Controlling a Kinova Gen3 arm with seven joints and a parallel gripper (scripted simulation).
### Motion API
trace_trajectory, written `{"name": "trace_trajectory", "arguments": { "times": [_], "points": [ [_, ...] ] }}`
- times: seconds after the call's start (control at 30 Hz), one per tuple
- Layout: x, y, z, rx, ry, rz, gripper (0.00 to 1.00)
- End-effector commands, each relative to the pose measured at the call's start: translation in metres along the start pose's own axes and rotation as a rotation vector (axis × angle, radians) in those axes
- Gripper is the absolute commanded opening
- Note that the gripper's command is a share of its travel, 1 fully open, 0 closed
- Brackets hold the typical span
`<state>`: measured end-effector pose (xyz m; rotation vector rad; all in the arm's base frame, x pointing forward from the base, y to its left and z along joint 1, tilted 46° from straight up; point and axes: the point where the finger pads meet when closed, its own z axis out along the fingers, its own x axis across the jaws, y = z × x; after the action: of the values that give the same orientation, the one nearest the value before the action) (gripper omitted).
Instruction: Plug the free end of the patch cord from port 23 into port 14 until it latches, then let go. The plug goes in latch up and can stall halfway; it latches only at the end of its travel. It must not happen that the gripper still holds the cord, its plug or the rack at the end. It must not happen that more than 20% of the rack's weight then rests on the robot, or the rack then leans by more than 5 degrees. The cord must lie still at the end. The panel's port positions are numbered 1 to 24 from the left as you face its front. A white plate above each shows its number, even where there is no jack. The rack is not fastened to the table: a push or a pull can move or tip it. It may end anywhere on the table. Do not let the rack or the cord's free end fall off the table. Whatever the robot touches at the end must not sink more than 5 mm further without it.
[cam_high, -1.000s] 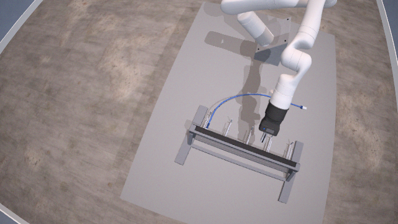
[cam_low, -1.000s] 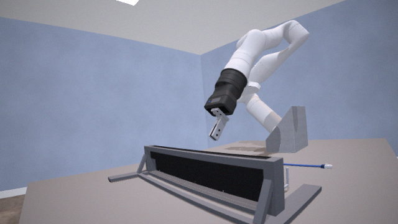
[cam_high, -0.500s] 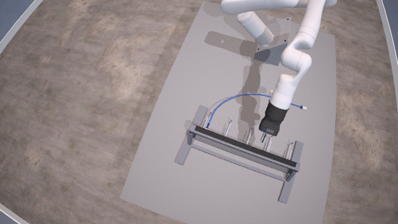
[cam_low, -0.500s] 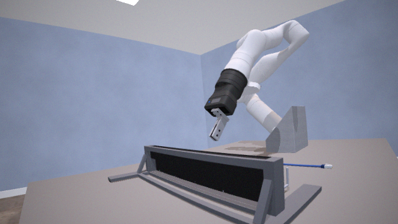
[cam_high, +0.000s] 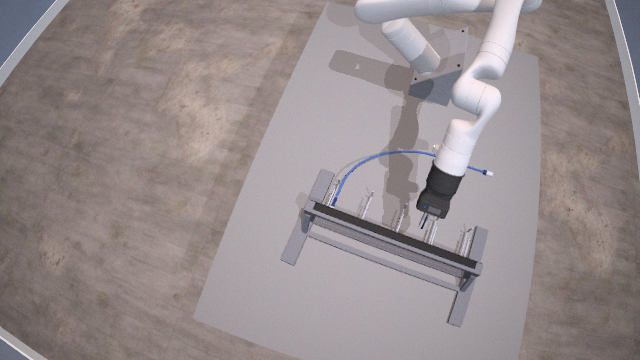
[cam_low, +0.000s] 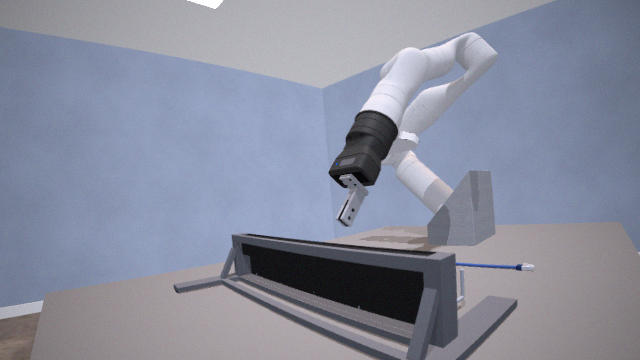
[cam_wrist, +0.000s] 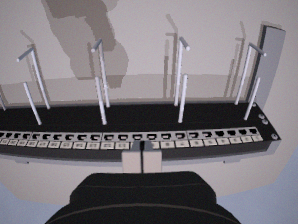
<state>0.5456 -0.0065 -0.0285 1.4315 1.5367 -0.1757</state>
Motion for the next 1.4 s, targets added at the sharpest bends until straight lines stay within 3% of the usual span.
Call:
{"name": "trace_trajectory", "arguments": {
  "times": [0.0, 0.67, 0.8, 0.93, 1.1, 1.17, 1.37],
  "points": [
    [0.0, 0.0, 0.001, -0.001, -0.002, -0.013, 0.0],
    [0.0, -0.001, 0.001, 0.001, -0.003, -0.014, 0.0],
    [0.0, -0.004, -0.006, 0.009, -0.001, -0.008, 0.0],
    [-0.002, -0.002, -0.026, 0.006, -0.003, -0.005, 0.0],
    [-0.002, -0.002, -0.066, 0.006, -0.004, -0.005, 0.0],
    [-0.002, -0.002, -0.066, 0.006, -0.004, -0.005, 0.0],
    [-0.002, -0.002, -0.114, 0.006, -0.005, -0.004, 0.0]
  ]
}}
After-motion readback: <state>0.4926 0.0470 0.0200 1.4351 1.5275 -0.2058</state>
